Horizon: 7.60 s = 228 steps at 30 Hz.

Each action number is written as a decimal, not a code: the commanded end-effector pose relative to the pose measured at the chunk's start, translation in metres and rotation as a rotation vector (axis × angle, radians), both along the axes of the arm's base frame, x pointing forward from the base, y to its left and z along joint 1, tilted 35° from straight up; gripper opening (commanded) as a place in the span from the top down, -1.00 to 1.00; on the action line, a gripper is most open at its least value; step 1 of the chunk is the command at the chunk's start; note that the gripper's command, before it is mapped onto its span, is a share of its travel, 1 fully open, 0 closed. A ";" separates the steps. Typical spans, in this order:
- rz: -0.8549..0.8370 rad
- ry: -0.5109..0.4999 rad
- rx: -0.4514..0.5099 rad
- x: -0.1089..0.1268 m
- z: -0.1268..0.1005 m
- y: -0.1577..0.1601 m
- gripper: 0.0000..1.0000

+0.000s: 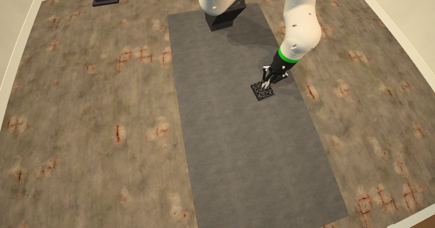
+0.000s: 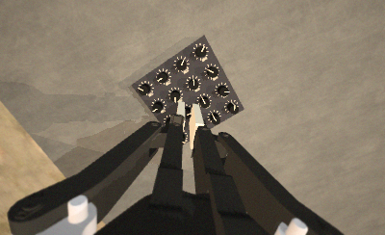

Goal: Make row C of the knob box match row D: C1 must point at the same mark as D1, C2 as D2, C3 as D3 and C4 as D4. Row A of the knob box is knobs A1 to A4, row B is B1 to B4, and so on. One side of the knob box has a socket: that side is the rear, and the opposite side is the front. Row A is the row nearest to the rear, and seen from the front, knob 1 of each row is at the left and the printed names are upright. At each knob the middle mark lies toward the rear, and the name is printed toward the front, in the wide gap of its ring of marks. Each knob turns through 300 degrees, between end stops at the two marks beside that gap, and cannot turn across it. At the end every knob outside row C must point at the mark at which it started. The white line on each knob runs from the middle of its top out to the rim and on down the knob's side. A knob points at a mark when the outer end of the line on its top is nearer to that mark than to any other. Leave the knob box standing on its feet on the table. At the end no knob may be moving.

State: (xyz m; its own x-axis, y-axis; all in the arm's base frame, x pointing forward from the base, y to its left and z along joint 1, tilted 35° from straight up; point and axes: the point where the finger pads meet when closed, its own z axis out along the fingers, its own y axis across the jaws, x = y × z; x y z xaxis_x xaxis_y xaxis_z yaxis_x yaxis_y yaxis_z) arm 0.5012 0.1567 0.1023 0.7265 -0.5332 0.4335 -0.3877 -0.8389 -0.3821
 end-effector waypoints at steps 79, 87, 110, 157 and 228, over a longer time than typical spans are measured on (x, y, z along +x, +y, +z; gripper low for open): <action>0.654 -0.082 -0.447 0.000 0.000 0.000 0.77; 0.654 -0.082 -0.447 0.000 0.000 0.000 0.77; 0.654 -0.082 -0.447 -0.018 0.026 -0.004 0.77; -0.084 0.019 0.062 -0.027 0.040 -0.006 0.77; -0.702 0.103 0.488 -0.031 0.046 -0.007 0.77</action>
